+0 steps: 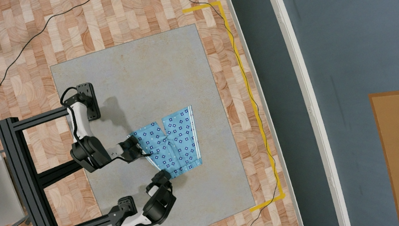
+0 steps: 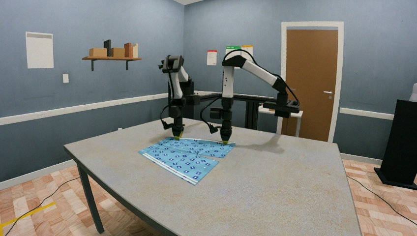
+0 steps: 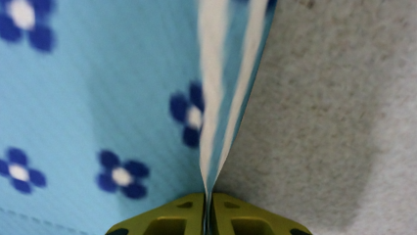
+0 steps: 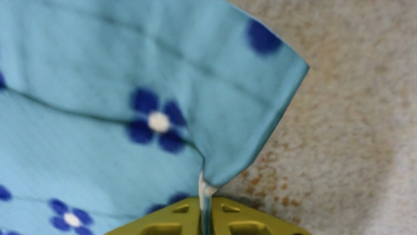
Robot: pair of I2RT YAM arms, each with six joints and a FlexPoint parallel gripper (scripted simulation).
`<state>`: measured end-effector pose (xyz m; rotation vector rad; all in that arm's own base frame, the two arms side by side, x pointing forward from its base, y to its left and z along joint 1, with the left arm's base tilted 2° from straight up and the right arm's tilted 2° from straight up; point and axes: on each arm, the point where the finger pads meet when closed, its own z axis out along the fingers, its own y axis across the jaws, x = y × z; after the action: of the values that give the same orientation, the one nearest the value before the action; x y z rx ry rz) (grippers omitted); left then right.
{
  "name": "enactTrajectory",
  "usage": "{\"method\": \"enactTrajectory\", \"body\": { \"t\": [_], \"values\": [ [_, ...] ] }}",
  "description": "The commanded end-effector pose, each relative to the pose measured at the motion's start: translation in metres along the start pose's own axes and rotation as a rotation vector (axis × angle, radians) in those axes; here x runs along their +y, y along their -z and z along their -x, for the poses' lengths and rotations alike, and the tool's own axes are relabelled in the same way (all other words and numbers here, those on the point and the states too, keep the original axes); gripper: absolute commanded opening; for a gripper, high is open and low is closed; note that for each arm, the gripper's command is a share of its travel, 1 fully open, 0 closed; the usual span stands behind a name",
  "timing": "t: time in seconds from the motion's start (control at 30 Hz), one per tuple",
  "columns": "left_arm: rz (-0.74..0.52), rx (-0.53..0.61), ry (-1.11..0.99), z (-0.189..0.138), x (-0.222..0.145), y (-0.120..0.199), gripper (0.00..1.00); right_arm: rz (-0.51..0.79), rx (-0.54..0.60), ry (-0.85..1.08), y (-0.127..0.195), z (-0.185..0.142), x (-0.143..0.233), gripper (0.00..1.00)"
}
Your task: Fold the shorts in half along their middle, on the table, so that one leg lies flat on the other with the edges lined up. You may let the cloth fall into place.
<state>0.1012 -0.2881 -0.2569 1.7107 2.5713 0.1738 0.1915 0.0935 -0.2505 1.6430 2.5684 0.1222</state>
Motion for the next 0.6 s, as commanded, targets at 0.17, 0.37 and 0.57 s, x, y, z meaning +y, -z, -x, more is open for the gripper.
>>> {"method": "enactTrajectory", "body": {
  "t": [0.17,0.37,0.57],
  "values": [
    [0.060,0.064,0.026,-0.024,0.032,-0.009,0.00,0.095,-0.017,-0.008,0.004,0.005,0.044,0.00],
    [0.066,0.022,0.034,-0.008,0.046,0.015,0.00,0.069,-0.019,-0.007,0.013,0.006,0.048,0.00],
    [0.072,0.025,0.027,-0.008,0.056,0.028,0.00,0.069,-0.020,-0.007,0.023,0.006,0.058,0.00]
  ]
}}
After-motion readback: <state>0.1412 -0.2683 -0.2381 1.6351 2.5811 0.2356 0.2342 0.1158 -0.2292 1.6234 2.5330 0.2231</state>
